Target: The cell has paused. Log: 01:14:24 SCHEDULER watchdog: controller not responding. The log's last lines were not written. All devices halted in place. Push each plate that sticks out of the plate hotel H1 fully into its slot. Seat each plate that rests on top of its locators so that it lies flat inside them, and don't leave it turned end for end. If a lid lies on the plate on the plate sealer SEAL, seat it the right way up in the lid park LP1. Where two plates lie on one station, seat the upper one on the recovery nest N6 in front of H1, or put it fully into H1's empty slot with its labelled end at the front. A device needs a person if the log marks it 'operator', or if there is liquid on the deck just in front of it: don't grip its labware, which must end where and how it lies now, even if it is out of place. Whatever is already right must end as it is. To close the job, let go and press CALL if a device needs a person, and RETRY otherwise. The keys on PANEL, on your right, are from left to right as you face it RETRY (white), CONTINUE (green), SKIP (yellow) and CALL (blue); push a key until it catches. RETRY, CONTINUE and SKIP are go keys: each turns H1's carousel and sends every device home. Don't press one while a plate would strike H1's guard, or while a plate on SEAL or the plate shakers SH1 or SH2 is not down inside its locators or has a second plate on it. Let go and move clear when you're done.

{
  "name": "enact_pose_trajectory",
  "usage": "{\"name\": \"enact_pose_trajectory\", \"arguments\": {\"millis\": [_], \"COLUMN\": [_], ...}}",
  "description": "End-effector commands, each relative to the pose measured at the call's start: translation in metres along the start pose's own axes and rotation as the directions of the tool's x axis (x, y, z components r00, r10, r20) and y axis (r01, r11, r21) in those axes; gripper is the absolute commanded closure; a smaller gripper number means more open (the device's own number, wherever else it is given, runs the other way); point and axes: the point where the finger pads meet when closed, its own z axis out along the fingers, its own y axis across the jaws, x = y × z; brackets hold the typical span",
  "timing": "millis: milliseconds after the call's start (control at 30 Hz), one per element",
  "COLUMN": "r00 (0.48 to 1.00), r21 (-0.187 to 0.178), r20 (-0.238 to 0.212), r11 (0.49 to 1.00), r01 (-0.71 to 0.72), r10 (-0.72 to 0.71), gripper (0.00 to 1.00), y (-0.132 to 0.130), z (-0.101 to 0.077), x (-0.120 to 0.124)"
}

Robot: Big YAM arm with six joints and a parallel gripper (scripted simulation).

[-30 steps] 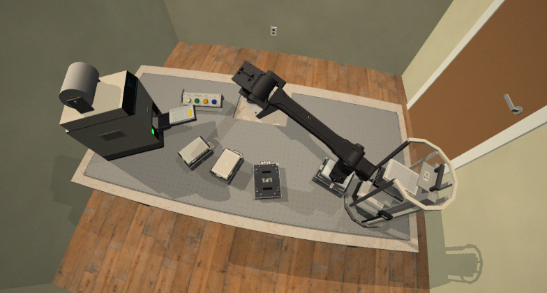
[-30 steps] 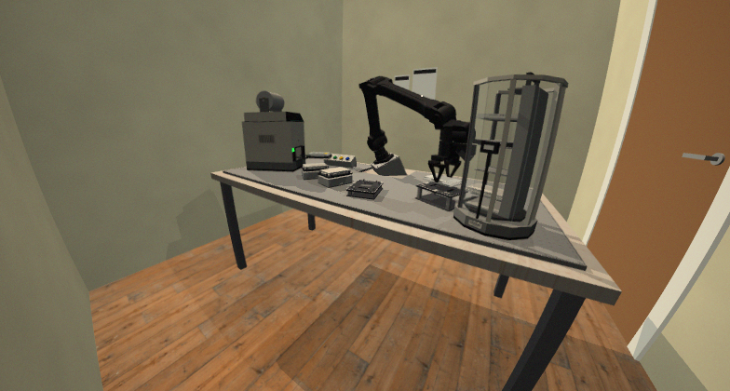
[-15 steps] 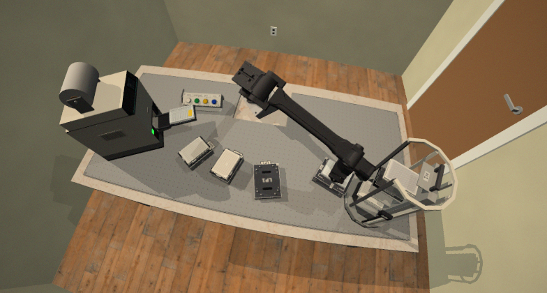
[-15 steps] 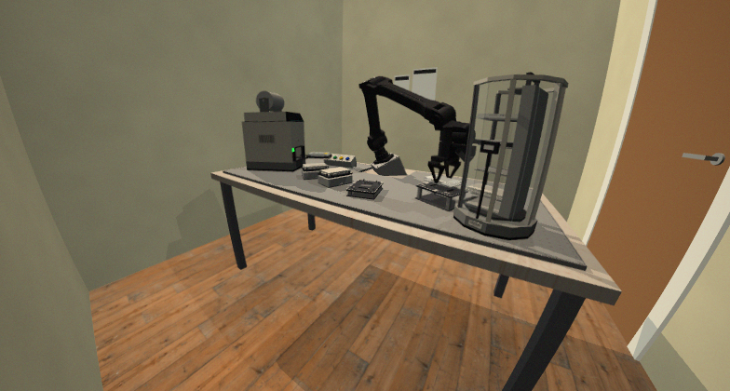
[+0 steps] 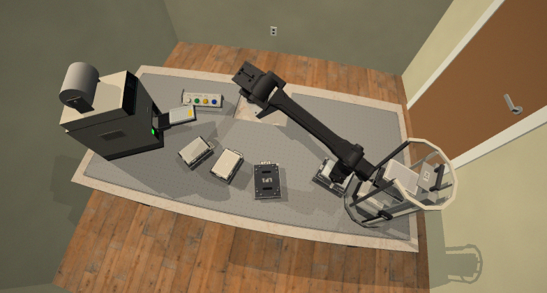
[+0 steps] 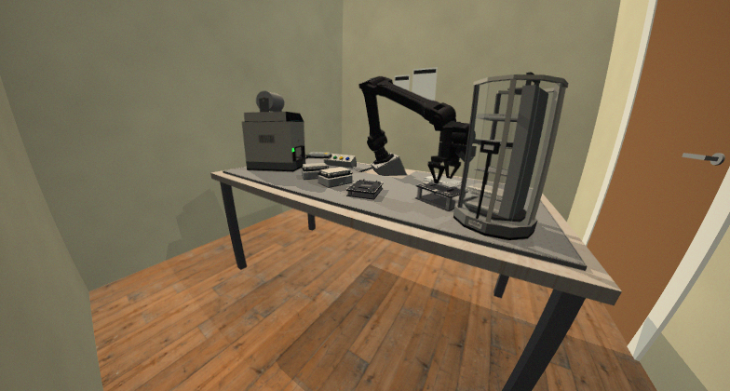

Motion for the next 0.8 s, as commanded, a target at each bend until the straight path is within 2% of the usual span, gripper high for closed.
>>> {"name": "enact_pose_trajectory", "arguments": {"millis": [0,767], "r00": [1.0,1.0], "r21": [-0.001,-0.001], "r20": [-0.021,-0.021], "r11": [1.0,1.0], "r01": [-0.008,-0.008], "r10": [0.008,0.008], "gripper": [0.18,0.18], "y": [-0.0055,-0.0056], "z": [0.0206,0.024], "x": [0.0033,0.0033]}}
